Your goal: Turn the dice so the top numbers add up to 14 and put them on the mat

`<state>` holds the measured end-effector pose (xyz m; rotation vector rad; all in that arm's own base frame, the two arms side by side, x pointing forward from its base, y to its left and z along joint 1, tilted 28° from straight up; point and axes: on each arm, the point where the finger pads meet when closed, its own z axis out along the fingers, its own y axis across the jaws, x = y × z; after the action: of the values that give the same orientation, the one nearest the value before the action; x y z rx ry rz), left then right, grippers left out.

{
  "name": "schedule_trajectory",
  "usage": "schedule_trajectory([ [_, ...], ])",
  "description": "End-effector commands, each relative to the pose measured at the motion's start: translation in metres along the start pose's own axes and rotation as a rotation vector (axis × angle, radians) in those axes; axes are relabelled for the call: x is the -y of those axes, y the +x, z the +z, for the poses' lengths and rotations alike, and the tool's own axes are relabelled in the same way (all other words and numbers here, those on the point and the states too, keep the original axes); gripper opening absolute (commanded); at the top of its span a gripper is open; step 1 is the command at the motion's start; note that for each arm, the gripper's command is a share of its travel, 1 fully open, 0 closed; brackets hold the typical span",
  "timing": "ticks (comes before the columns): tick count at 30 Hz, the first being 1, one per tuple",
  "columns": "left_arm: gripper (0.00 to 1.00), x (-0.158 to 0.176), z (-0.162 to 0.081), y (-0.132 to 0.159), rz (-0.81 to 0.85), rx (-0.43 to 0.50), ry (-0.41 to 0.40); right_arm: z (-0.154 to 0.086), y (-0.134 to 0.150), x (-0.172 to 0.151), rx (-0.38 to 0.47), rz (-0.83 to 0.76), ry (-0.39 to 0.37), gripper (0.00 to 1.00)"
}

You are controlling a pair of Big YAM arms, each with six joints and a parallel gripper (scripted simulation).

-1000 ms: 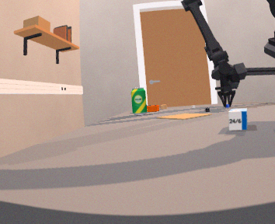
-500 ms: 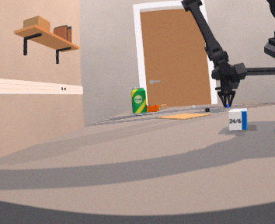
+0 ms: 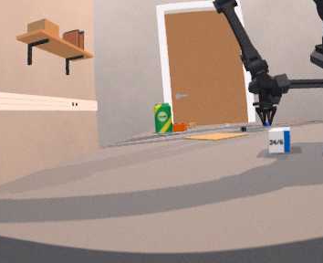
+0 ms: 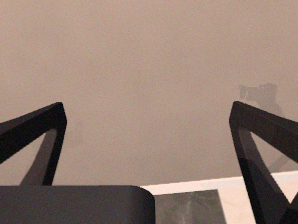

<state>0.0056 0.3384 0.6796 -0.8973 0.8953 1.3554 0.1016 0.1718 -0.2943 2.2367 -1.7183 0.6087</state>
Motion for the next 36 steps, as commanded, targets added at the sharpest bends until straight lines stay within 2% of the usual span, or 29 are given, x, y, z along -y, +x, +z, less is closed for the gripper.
schedule_trajectory([
  [1,1.00,-0.0020,-0.0084,-0.0224,0.015,0.054,-0.003,0.0016,-0.0052,0.0046,0.010,0.004,0.004,0.30],
  [7,1.00,-0.0020,-0.0084,-0.0224,0.015,0.054,-0.003,0.0016,-0.0052,0.0046,0.010,0.004,0.004,0.30],
  [8,1.00,-0.0020,-0.0084,-0.0224,0.015,0.054,-0.003,0.0016,-0.0052,0.0046,0.010,0.004,0.004,0.11],
  [36,1.00,-0.0020,-0.0084,-0.0224,0.015,0.054,-0.003,0.0016,-0.0052,0.0046,0.010,0.005,0.004,0.11],
])
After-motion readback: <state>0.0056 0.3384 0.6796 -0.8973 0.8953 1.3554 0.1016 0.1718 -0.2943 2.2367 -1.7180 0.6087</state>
